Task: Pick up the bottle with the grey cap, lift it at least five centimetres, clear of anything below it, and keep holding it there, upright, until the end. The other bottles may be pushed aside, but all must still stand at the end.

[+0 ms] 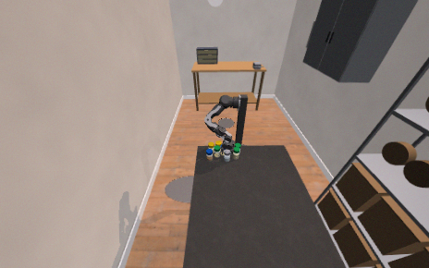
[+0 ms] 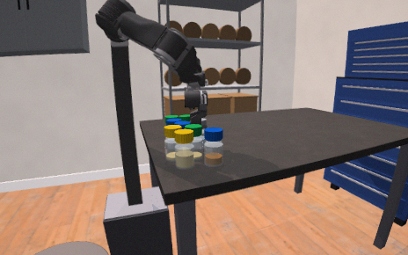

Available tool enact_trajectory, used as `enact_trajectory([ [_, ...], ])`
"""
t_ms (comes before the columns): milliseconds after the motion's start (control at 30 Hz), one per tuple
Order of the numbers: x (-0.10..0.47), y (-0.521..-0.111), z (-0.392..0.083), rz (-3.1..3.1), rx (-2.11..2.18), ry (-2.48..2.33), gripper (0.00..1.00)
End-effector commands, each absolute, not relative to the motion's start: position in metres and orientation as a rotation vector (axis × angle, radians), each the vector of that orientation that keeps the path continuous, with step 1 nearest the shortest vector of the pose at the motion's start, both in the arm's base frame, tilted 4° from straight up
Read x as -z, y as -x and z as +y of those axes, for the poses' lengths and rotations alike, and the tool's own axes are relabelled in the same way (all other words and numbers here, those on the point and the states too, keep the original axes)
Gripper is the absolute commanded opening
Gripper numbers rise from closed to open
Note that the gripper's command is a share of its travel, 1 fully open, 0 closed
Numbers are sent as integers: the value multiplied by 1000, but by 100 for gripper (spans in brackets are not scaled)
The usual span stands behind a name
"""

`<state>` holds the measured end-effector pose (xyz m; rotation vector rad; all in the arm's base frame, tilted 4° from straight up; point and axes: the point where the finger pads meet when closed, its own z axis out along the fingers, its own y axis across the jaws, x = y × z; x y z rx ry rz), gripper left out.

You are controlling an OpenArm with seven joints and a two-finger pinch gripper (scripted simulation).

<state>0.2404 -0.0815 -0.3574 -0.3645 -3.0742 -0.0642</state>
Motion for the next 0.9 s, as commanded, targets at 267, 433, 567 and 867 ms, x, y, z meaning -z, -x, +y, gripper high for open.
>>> enact_trajectory([
  [267,351,-242,-81,-3075,69,372,45],
  [433,350,-242,-81,-3075,69,374,45],
  [567,350,-242,-81,-3075,69,374,45],
  [867,351,-242,-82,-3077,65,371,0],
])
